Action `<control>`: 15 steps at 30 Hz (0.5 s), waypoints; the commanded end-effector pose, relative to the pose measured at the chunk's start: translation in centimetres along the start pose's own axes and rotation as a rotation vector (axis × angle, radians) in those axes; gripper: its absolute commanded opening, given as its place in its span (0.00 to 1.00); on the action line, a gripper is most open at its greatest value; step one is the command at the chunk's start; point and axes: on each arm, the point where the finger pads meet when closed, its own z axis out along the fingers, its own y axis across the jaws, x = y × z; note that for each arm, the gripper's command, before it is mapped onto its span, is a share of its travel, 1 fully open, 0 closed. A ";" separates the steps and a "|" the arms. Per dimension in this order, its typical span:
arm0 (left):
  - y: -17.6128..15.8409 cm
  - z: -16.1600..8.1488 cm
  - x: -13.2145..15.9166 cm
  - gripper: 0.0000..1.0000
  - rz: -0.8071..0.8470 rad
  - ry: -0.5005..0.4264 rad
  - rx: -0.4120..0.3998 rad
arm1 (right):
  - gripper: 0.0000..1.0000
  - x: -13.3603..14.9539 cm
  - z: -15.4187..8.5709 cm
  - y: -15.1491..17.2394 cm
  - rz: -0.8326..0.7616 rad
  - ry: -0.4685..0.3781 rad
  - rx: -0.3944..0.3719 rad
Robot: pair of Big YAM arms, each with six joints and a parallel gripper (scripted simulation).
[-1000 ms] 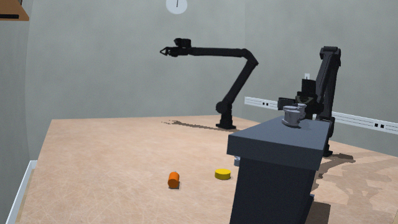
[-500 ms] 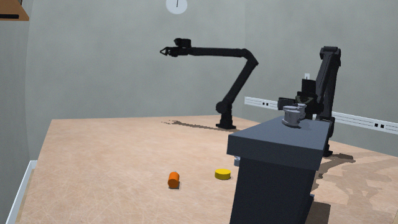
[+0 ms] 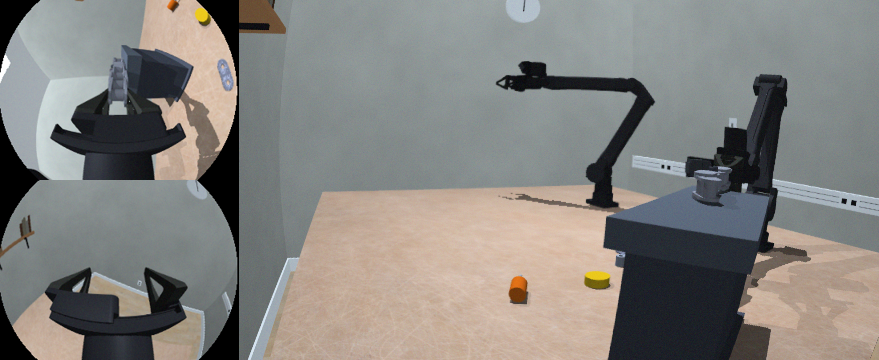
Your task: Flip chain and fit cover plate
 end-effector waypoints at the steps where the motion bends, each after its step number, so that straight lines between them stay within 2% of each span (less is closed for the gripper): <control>1: -2.7 -0.5 -0.2 0.19 0.009 -0.006 0.057 | 1.00 -4.4 0.2 0.4 0.000 -0.064 -0.005; 15: -3.1 -0.6 -0.2 0.19 0.009 -0.007 0.066 | 1.00 -4.4 0.2 0.4 0.000 -0.064 -0.005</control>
